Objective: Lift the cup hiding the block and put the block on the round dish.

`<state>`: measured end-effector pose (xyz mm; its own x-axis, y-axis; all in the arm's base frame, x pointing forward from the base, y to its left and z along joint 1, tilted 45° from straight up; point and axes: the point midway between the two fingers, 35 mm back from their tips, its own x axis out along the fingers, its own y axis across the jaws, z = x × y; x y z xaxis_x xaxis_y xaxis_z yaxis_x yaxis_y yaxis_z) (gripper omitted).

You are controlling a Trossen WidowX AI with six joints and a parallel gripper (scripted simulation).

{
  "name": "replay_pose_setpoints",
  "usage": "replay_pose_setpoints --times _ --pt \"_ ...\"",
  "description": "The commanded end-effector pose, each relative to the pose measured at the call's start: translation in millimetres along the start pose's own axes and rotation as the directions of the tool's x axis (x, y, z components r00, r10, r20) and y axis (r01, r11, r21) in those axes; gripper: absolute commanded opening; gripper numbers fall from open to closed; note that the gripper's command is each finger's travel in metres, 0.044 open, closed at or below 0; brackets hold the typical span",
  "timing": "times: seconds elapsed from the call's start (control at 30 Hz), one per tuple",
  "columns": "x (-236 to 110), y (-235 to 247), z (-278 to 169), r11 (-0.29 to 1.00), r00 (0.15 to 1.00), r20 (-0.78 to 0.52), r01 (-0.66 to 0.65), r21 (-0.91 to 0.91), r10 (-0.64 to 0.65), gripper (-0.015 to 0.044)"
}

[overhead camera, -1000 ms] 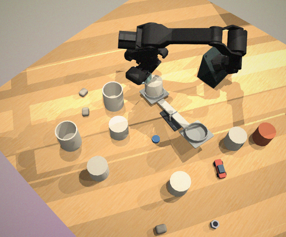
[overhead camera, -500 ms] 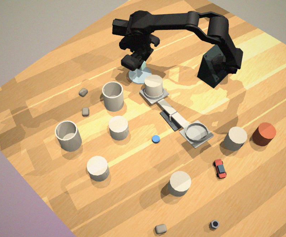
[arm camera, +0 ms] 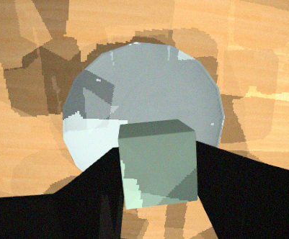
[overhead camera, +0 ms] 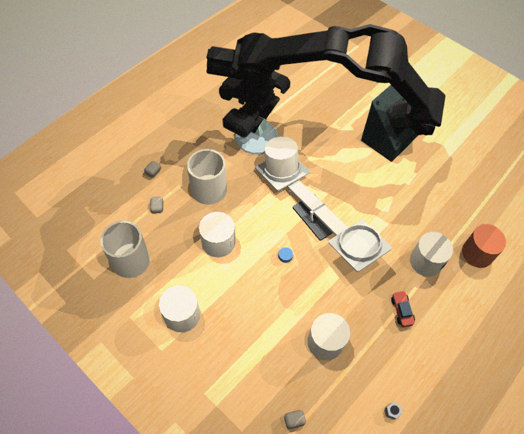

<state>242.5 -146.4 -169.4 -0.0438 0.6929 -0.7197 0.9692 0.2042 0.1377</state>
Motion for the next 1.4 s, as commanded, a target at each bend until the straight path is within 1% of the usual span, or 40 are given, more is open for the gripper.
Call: replay_pose_setpoints --times 0.0,0.53,0.57,1.03,1.1,1.2,1.23,1.37 --pt "6.0 -0.3 0.3 1.000 1.000 0.000 -0.007 0.005 0.007 0.0000" --pt "26.3 0.0 0.1 1.000 1.000 0.000 -0.008 0.005 0.008 0.0000" --pt "22.5 -0.9 -0.3 1.000 1.000 -0.001 -0.001 0.003 0.001 0.0026" --pt "22.5 -0.9 -0.3 1.000 1.000 -0.001 -0.001 0.003 0.001 0.0394" --pt "13.2 -0.4 0.5 1.000 1.000 0.000 -0.002 0.003 0.002 0.0440" --pt "-26.1 -0.4 1.0 1.000 1.000 0.001 -0.005 0.005 0.005 0.0440" --pt "-33.4 -0.7 0.7 1.000 1.000 0.002 -0.006 0.006 0.006 0.0440" --pt "-35.8 -0.9 0.5 1.000 1.000 0.002 -0.006 0.006 0.006 0.0440"
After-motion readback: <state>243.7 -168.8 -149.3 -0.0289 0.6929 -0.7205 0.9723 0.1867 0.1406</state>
